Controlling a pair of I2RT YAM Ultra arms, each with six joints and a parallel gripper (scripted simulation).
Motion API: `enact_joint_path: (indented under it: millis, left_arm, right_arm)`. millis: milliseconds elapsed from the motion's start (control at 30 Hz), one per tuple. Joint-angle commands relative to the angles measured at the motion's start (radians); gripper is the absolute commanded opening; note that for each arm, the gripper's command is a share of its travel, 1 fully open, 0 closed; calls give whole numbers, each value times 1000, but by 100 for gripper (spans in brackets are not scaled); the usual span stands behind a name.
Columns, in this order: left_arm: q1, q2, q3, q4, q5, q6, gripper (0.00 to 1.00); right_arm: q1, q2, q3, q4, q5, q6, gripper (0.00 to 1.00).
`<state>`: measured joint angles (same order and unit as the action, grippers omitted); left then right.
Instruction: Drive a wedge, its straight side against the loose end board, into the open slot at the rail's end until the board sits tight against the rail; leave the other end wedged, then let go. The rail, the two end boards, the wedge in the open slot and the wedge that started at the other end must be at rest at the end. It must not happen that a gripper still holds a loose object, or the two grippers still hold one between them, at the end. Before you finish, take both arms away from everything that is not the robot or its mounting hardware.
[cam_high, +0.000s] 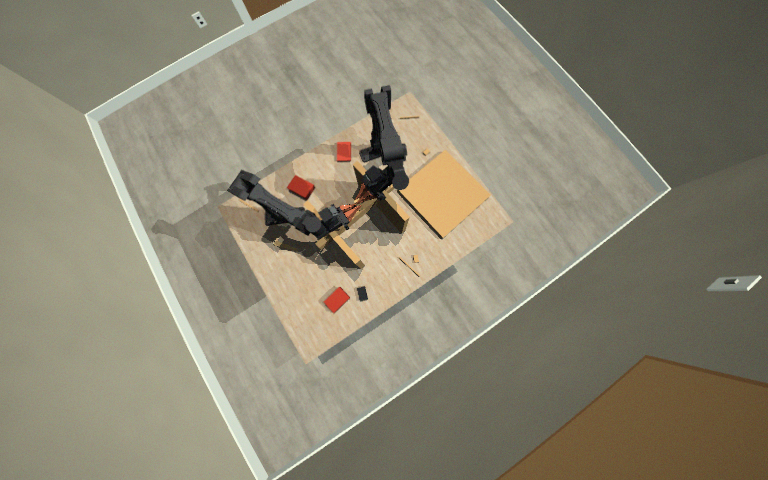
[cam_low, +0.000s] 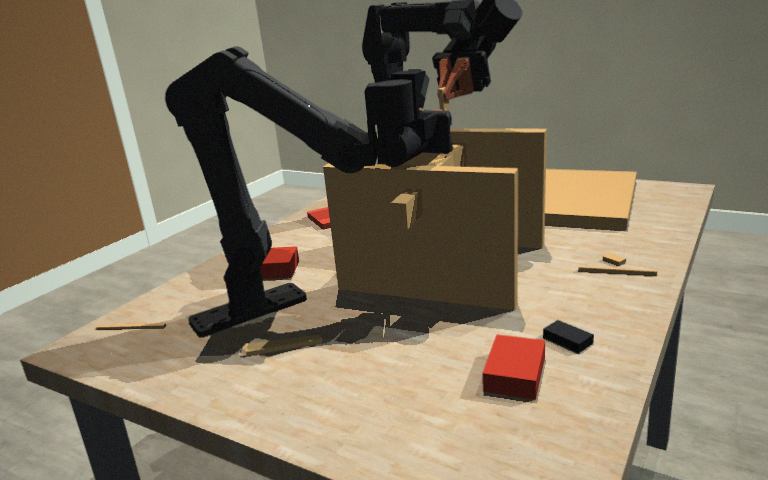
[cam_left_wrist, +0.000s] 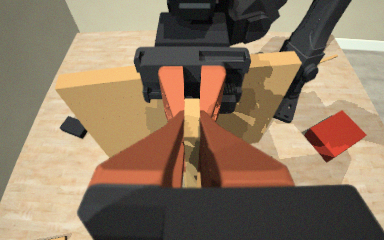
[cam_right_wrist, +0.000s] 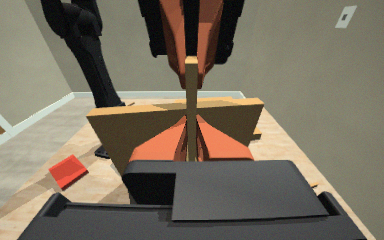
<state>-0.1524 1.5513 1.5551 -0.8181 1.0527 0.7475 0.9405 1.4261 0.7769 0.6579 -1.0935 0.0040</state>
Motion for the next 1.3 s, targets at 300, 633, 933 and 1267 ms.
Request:
enact_joint_path:
  millis: [300,633,933,1267]
  left_arm:
    - [1,-13,36,-15,15,8,2]
    - [1,-11,36,-9,14,10,2]
    - [2,-9,36,0,14,9,2]
    - [2,-9,36,0,14,9,2]
  right_arm:
    - [4,-36,10,21,8,9,3]
    - [6,-36,10,24,2,5,22]
    - [-20,-37,-27,20,-7,-3,22]
    - [-58,-53,-37,-14,-49,1,22]
